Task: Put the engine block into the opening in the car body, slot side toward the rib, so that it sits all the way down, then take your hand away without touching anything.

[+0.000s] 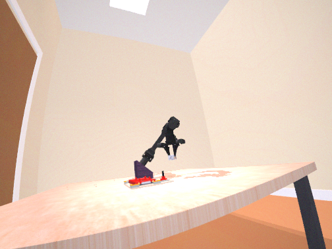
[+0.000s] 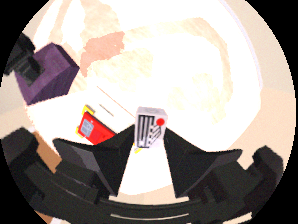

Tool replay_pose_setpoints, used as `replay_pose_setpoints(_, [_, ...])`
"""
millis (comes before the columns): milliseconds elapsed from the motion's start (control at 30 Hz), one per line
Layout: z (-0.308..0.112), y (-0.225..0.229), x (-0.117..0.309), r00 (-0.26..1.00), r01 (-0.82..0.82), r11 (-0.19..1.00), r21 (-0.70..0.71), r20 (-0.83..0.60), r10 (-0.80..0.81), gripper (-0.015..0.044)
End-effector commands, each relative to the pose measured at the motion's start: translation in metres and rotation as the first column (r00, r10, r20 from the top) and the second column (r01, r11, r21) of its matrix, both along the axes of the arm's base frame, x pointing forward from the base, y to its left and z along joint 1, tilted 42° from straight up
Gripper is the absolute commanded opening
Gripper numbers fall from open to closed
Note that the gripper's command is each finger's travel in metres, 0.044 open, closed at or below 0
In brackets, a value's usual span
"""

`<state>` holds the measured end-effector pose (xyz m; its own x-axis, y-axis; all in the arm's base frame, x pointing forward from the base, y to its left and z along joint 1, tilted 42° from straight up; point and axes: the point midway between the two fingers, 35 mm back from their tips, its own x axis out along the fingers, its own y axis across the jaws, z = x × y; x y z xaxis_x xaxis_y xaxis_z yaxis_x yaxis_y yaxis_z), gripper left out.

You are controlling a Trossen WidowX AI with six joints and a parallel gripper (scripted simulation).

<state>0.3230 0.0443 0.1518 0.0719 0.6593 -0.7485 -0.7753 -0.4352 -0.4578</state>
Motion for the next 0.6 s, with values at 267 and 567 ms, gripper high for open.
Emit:
replay_pose_setpoints(267, [-0.034,-0.021,0.012,0.925,0.288,0.958,-0.017,-0.255,-0.283,0.0])
replay_pose_setpoints(567, [-0.058,-0.036,0.018,0.78,0.479,0.875,-0.073,-0.422,-0.462,0.0])
